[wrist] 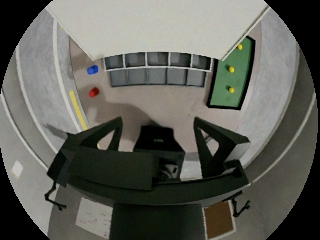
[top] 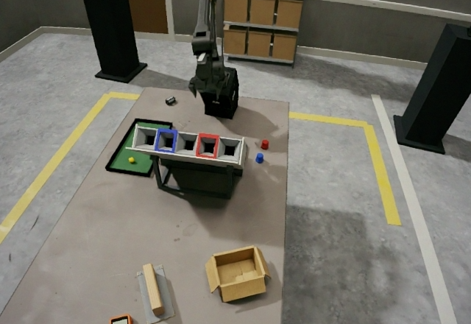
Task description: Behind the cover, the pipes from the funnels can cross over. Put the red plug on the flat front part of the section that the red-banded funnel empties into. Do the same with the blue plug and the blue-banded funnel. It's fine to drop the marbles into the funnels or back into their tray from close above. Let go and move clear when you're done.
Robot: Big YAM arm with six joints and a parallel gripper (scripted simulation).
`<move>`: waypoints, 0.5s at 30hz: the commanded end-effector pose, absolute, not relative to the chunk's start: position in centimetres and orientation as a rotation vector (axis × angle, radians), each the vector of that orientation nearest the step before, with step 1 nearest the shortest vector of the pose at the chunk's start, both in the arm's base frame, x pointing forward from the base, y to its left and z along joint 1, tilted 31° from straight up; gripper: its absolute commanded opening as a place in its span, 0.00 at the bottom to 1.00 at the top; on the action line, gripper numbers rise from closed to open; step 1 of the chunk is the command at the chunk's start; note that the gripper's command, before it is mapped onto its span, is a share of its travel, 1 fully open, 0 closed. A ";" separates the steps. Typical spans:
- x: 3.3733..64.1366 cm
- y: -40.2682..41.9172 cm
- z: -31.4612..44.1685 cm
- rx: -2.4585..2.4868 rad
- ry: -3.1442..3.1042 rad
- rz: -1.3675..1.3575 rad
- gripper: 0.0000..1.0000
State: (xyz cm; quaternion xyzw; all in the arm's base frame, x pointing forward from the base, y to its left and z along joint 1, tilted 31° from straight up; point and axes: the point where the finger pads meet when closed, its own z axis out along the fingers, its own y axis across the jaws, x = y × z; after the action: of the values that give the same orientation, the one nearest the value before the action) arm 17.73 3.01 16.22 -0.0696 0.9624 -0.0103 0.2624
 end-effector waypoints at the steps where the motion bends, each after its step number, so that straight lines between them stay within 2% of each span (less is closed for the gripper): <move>1: 18.1 3.3 16.8 -0.187 2.590 -0.021 1.00; 15: 19.4 3.8 22.1 -0.171 2.445 0.010 1.00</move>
State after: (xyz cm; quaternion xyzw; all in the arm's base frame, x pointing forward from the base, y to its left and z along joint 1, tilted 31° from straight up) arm 18.16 3.09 17.70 -0.0686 0.9553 -0.0100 0.2875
